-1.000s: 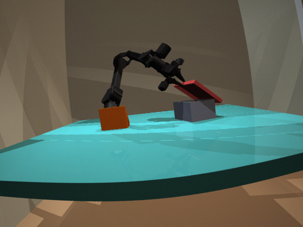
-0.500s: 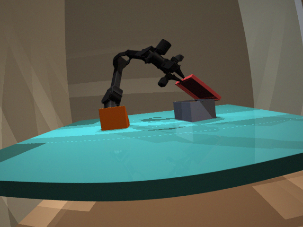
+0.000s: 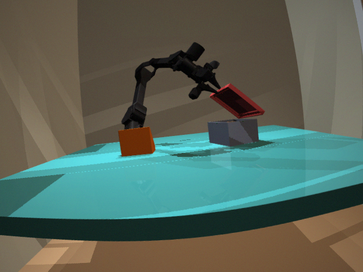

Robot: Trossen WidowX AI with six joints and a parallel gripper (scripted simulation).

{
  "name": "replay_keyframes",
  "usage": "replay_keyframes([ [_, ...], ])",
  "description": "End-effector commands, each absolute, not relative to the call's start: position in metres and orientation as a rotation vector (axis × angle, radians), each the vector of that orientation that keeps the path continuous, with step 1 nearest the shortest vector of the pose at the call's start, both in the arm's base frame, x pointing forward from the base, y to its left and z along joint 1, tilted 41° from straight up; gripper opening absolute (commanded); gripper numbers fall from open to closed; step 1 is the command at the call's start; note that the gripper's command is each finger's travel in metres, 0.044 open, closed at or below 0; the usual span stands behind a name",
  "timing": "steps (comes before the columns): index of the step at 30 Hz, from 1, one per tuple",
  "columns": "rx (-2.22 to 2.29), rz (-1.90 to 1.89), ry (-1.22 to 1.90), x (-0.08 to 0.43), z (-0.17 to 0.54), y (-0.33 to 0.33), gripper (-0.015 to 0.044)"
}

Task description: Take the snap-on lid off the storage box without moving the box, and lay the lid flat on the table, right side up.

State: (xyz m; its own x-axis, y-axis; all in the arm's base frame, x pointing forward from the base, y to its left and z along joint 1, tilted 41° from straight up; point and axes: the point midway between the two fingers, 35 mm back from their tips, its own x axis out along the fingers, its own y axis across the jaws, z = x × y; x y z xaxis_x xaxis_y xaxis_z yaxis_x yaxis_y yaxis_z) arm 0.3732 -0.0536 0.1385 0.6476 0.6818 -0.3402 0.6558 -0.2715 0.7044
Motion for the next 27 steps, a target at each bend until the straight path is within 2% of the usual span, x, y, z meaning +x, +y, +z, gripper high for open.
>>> replay_keyframes([
  [1,1.981,0.048,1.039,0.374,0.145,-0.059,0.0000],
  [15,1.981,0.048,1.039,0.376,0.158,-0.070,0.0000],
  [27,1.982,0.047,1.040,0.364,0.166,-0.051,0.0000],
])
